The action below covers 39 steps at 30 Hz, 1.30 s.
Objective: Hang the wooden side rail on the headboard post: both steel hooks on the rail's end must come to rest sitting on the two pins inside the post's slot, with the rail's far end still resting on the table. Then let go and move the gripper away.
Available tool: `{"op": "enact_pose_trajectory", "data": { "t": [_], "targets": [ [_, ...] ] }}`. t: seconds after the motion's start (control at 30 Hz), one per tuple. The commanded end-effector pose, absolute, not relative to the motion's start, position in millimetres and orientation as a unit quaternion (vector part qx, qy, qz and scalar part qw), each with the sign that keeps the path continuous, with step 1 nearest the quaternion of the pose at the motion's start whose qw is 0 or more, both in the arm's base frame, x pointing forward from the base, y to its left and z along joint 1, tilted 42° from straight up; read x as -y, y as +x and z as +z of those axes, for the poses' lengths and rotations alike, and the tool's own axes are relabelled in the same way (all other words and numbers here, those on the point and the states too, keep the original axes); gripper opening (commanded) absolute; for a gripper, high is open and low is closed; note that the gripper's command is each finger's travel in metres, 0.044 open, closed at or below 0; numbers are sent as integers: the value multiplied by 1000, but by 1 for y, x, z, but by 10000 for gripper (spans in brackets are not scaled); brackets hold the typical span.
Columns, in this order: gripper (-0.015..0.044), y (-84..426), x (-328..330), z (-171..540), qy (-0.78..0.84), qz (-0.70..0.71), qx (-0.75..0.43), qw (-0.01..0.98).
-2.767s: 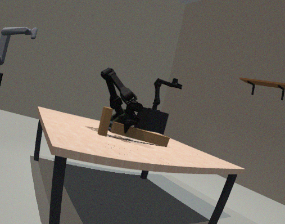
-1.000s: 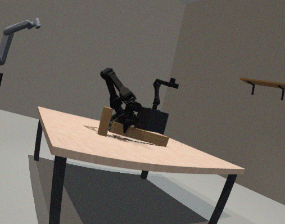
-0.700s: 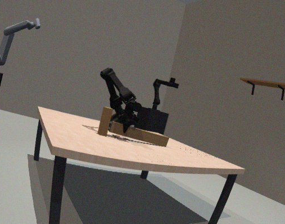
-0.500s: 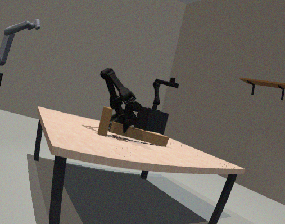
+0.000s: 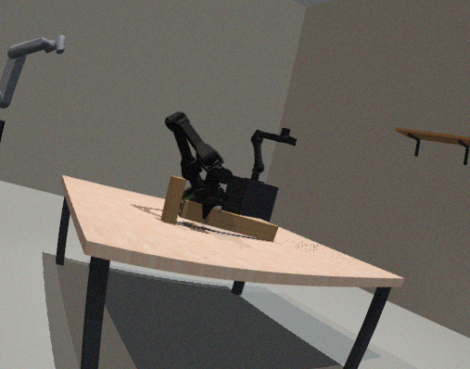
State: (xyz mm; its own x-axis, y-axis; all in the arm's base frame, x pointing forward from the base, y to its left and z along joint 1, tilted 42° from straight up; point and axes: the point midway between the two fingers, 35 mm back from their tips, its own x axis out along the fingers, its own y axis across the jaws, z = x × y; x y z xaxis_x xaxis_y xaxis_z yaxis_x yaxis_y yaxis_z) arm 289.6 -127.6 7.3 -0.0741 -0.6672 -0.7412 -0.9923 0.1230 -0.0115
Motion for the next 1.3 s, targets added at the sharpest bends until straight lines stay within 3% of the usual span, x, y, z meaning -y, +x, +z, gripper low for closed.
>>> {"op": "enact_pose_trajectory", "data": {
  "t": [0.0, 1.27],
  "targets": [
    [0, 292, 127, 11, -612, 261, -679, 310],
    [0, 293, 130, 15, -612, 261, -679, 310]
  ]
}}
